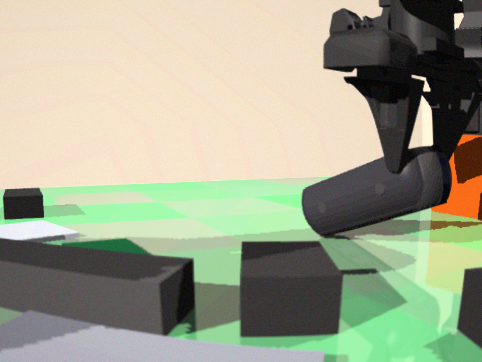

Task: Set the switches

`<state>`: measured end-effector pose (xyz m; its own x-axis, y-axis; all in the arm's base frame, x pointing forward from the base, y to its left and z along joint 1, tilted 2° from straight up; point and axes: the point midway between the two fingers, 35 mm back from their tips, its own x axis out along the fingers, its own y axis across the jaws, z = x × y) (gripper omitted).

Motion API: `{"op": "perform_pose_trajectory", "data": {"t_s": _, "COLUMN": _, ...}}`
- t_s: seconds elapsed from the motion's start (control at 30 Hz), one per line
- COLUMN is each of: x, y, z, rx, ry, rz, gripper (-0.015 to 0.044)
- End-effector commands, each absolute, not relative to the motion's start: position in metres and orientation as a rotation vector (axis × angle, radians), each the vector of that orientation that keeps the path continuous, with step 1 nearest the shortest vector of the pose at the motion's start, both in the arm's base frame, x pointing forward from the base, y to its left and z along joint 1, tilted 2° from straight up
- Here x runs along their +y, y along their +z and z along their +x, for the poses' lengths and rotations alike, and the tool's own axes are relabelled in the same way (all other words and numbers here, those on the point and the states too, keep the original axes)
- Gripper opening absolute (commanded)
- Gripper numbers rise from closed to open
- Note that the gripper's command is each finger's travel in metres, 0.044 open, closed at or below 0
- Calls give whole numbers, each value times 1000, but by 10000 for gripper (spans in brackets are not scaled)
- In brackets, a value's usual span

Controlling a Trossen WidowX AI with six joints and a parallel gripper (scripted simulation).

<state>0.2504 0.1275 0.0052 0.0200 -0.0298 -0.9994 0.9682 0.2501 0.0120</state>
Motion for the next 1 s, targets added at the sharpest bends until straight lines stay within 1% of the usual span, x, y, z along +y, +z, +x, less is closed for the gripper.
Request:
{"op": "perform_pose_trajectory", "data": {"t_s": 0.0, "x": 124, "y": 10, "z": 252, "rx": 1287, "ry": -1019, "rz": 1012, "gripper": 336}}
{"op": "perform_pose_trajectory", "data": {"t_s": 0.97, "x": 106, "y": 26, "z": 256, "rx": 1331, "ry": -997, "rz": 1046, "gripper": 336}}
